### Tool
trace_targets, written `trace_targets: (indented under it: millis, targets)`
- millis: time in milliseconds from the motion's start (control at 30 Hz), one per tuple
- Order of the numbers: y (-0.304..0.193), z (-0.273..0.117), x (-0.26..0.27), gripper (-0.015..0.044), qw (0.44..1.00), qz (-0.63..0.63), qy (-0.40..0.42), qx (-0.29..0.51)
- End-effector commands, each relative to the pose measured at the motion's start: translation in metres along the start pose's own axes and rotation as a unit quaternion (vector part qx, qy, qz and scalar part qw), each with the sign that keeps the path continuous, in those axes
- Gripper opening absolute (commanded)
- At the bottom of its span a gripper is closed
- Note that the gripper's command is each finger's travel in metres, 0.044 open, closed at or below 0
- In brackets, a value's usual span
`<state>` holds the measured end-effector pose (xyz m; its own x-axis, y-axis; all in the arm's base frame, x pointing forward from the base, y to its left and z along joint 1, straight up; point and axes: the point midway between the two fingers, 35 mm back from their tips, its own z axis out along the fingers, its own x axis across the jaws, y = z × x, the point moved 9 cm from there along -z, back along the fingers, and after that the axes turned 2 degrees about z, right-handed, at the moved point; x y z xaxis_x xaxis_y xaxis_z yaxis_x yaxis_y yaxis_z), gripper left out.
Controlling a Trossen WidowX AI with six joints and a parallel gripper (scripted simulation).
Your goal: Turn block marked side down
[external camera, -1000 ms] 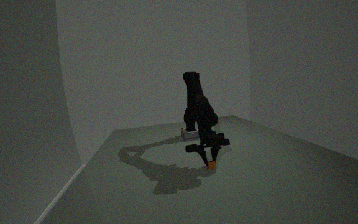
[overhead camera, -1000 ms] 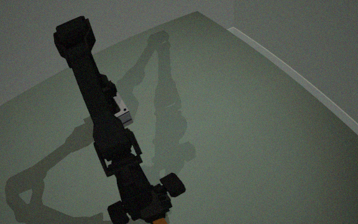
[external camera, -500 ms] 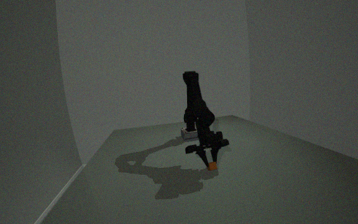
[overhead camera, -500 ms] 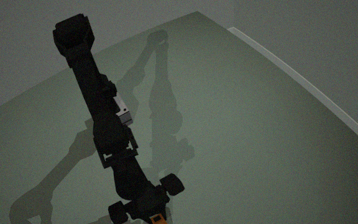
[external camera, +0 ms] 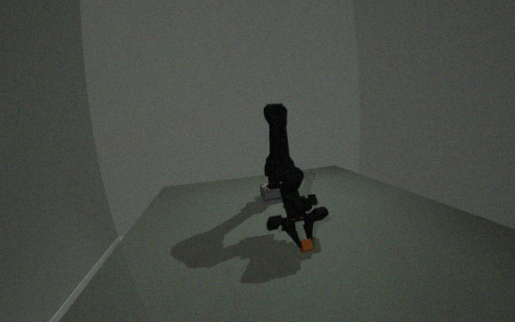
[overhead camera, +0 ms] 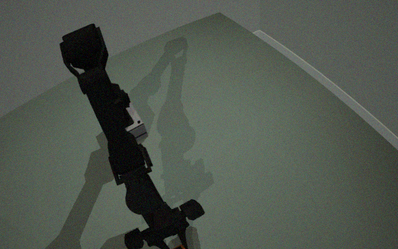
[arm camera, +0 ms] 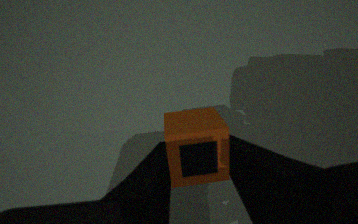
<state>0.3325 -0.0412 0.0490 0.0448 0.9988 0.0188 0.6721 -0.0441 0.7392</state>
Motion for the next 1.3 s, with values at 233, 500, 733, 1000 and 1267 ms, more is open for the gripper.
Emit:
trace_targets:
  millis: [233, 500, 733, 1000, 1267]
  targets:
    - [-0.025, -0.002, 0.001, 0.0, 0.997, 0.001, 0.006, -0.077]
    - [-0.035, -0.008, 0.001, 0.0, 0.993, -0.001, 0.008, -0.117]
    - [-0.035, -0.009, 0.001, 0.0, 0.992, -0.001, 0.008, -0.129]
    - [-0.035, -0.009, 0.001, 0.0, 0.992, -0.001, 0.008, -0.129]
    - [-0.035, -0.009, 0.001, 0.0131, 0.992, -0.001, 0.008, -0.129]
